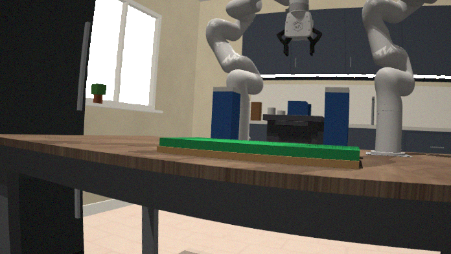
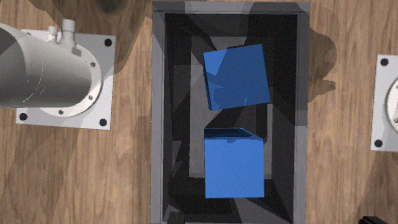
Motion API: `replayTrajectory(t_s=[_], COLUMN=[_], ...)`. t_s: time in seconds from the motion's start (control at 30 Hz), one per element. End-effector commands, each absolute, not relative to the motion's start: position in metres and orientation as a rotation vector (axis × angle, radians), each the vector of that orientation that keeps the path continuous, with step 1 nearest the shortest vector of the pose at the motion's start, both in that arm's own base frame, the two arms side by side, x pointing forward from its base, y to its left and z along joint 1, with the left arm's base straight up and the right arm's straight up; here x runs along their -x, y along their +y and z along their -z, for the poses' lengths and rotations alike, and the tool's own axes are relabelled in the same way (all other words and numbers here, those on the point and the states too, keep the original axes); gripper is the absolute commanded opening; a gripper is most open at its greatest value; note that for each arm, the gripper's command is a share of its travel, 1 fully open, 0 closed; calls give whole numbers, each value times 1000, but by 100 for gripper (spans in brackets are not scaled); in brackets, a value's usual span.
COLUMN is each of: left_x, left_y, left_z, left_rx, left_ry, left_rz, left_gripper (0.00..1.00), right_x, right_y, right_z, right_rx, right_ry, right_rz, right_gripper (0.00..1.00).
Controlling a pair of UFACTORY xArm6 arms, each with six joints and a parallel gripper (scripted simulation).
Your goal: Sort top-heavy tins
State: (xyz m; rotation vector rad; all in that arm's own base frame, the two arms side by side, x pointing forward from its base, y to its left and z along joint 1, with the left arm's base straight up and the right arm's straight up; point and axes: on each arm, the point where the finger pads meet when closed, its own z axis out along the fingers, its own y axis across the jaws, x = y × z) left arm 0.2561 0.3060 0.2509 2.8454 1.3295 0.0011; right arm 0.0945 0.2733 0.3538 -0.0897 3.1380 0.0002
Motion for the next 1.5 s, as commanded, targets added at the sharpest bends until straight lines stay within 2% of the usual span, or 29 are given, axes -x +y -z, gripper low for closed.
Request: replayTrajectory(t_s=[0.0,1.47], left_x=[-257,-257], left_y=[307,307], left_z=[-252,-252], left_rx=[-2847,-2847], left_ry=[1330,1330], left_rz=[-7,-7], left_gripper=[100,100], right_x=[-95,-191], right_y=[274,113], right_z=[-360,-361], right_rx=[90,81], right_ry=[3138,3137], right_rz=[-2,0], right_gripper=[100,100])
